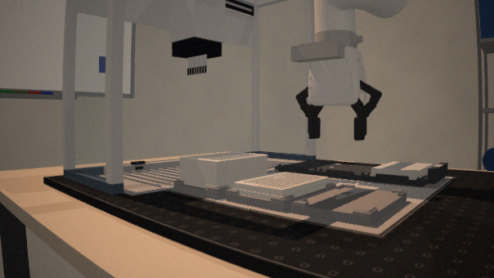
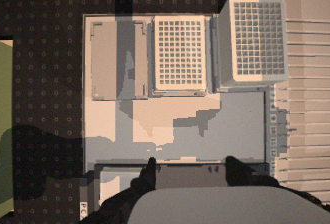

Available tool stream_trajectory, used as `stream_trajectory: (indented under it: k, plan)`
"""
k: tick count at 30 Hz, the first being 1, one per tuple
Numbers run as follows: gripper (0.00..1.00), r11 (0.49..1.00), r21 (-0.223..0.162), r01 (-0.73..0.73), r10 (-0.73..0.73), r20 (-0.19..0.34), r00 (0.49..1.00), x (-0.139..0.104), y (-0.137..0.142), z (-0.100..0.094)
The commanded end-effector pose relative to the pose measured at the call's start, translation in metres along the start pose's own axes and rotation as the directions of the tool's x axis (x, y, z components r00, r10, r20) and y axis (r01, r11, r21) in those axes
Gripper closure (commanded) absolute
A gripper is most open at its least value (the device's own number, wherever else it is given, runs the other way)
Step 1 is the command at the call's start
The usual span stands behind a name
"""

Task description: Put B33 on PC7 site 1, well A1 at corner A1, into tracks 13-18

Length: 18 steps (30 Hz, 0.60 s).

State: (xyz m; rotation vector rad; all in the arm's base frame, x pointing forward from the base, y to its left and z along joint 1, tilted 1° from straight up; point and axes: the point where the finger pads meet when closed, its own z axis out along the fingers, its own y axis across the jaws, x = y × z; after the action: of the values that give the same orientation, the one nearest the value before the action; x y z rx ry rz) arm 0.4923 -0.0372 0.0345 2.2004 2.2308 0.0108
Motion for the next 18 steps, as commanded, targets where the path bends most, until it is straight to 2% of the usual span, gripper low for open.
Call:
stream_trajectory:
  k: [1, 18]
  plan:
    - [0.0, 1.0, -0.004, 0.0, 0.0, 0.0, 1.0, 0.0, 0.002, -0.008]
    - [0.0, 1.0, -0.004, 0.0, 0.0, 0.0, 1.0, 0.0, 0.002, -0.033]
